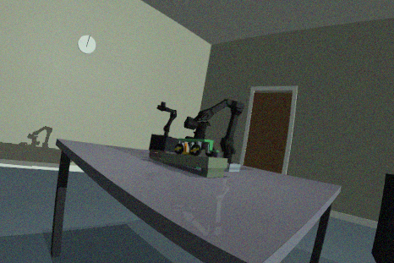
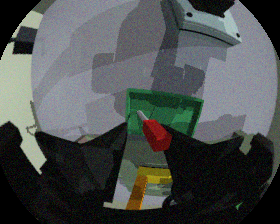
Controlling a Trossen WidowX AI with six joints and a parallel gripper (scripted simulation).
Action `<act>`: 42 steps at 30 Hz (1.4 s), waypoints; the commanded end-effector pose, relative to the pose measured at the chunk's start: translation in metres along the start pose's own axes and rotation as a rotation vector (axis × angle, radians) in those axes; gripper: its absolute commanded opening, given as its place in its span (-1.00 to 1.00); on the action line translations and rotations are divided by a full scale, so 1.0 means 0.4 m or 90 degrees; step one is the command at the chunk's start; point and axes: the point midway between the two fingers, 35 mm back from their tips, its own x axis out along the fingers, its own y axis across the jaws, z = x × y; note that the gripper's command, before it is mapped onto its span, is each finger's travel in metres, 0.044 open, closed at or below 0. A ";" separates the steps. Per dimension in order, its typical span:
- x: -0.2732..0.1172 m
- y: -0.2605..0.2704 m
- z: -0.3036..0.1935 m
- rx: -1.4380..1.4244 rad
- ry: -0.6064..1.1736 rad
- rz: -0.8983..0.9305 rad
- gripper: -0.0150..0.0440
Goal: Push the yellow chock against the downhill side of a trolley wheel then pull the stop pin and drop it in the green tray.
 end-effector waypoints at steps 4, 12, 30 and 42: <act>0.003 -0.013 0.000 0.001 -0.001 0.002 0.15; 0.005 -0.026 0.000 0.001 -0.001 0.002 0.15; 0.013 -0.054 -0.002 0.001 -0.001 0.001 0.15; 0.019 -0.071 -0.002 0.001 -0.001 0.001 0.15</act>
